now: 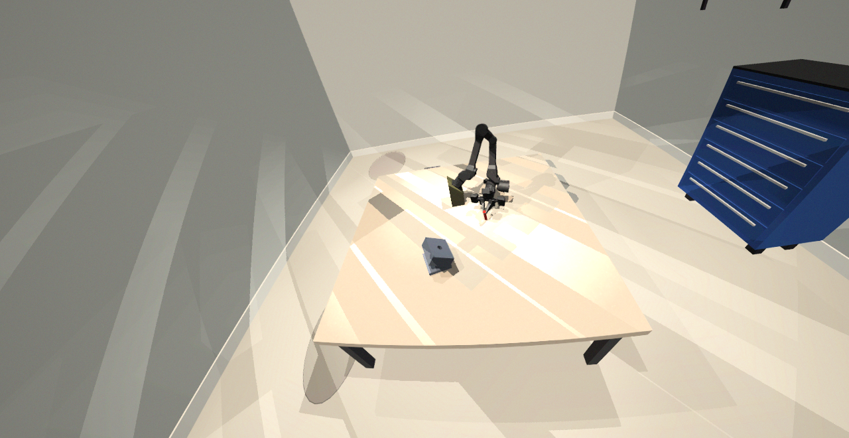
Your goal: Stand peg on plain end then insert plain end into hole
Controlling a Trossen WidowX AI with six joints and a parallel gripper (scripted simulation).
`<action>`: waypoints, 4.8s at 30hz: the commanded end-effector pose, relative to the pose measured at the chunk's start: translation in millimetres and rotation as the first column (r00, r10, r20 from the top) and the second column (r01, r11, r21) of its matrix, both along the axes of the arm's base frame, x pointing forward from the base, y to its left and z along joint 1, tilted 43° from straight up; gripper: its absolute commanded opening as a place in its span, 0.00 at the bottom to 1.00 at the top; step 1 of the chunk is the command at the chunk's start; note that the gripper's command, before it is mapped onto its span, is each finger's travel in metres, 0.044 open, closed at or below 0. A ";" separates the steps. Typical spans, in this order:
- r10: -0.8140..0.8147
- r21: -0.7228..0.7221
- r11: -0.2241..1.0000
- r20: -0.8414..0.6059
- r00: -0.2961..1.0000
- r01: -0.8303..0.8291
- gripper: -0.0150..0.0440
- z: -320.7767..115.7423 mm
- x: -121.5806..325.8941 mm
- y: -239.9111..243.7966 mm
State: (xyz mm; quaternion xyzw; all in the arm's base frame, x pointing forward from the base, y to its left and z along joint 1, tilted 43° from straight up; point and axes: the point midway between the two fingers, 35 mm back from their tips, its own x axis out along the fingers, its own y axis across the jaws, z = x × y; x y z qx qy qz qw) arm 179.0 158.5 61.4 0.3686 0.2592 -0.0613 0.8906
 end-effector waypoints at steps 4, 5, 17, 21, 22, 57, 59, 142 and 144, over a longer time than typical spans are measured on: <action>-0.043 -0.017 0.999 0.049 0.998 0.044 0.34 1.8 -3.8 2.3; -0.049 -0.020 0.999 0.056 0.997 0.050 0.34 1.9 -4.4 2.5; -0.094 -0.038 0.994 0.111 0.989 0.099 0.34 2.4 -10.4 4.1; -0.085 -0.035 0.995 0.099 0.991 0.089 0.34 3.0 -11.1 3.8; -0.085 -0.036 0.995 0.099 0.991 0.089 0.34 2.5 -11.1 3.9; -0.081 -0.041 0.995 0.106 0.991 0.086 0.34 -1.9 -17.8 7.2; -0.083 -0.040 0.995 0.108 0.991 0.087 0.34 -1.9 -18.2 7.2; -0.110 -0.026 0.993 0.155 0.982 0.115 0.65 -1.1 -26.5 5.5; -0.110 -0.026 0.993 0.155 0.982 0.115 0.74 -1.1 -26.5 5.5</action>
